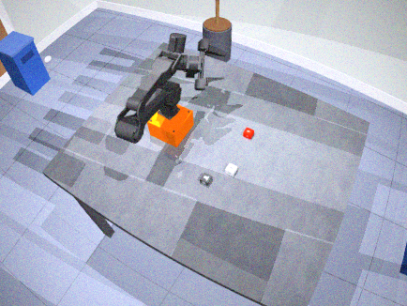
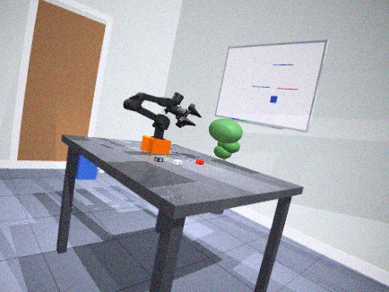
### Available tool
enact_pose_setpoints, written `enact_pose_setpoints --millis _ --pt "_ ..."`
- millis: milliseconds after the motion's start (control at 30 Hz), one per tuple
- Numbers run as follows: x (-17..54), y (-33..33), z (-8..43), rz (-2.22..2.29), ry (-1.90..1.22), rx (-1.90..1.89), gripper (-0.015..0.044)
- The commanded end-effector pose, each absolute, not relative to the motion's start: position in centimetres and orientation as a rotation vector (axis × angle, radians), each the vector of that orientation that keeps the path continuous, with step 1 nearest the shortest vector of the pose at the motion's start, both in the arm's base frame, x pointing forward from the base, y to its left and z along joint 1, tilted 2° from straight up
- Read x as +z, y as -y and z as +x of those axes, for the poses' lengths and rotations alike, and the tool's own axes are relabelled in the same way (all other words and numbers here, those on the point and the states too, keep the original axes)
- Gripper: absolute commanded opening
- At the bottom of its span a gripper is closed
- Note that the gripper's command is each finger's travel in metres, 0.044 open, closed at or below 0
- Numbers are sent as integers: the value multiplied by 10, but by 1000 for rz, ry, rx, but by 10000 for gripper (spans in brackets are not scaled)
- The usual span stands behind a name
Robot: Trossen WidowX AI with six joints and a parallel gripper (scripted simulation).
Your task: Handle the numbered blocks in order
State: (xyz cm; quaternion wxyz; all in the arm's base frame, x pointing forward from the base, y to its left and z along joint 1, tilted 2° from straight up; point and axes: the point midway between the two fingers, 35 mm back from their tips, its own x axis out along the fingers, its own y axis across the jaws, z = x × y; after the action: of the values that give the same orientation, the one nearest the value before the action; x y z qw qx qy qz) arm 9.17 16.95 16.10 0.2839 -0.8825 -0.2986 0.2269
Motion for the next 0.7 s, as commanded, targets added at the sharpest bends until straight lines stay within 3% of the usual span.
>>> enact_pose_setpoints --millis 0,667 --pt "161 -169 93 -2361 790 610 400" --pt "152 -105 206 -1878 -459 736 400"
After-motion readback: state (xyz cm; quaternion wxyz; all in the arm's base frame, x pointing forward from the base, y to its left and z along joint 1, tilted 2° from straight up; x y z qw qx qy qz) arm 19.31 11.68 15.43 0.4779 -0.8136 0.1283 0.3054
